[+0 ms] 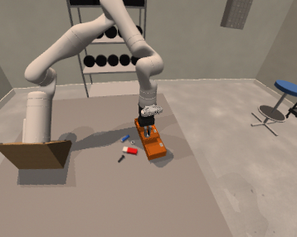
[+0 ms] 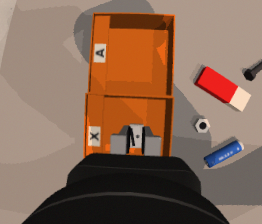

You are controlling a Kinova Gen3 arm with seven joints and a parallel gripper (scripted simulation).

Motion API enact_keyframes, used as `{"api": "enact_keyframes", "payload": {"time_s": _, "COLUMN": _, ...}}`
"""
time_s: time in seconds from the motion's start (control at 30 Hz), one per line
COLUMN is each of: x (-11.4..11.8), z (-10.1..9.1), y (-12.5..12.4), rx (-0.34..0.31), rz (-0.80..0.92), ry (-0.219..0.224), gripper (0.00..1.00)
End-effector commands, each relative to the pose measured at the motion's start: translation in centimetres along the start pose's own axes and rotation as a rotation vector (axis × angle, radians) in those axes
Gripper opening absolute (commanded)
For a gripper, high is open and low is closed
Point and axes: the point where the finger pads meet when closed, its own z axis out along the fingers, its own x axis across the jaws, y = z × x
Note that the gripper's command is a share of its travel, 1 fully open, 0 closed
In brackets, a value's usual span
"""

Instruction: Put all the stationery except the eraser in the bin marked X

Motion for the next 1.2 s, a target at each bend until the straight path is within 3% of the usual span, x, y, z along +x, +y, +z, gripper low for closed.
{"api": "enact_keyframes", "payload": {"time_s": 0.0, "x": -0.1, "z": 0.0, "y": -0.1, "rx": 0.000, "rz": 0.003, "ry": -0.004, "gripper": 0.62}}
{"api": "enact_keyframes", "payload": {"time_s": 0.57, "x": -0.1, "z": 0.0, "y": -0.1, "rx": 0.000, "rz": 0.003, "ry": -0.004, "gripper": 0.62}}
{"api": "enact_keyframes", "payload": {"time_s": 1.17, "x": -0.1, "z": -2.5, "y": -0.2, "rx": 0.002, "rz": 0.006, "ry": -0.003, "gripper": 0.62}}
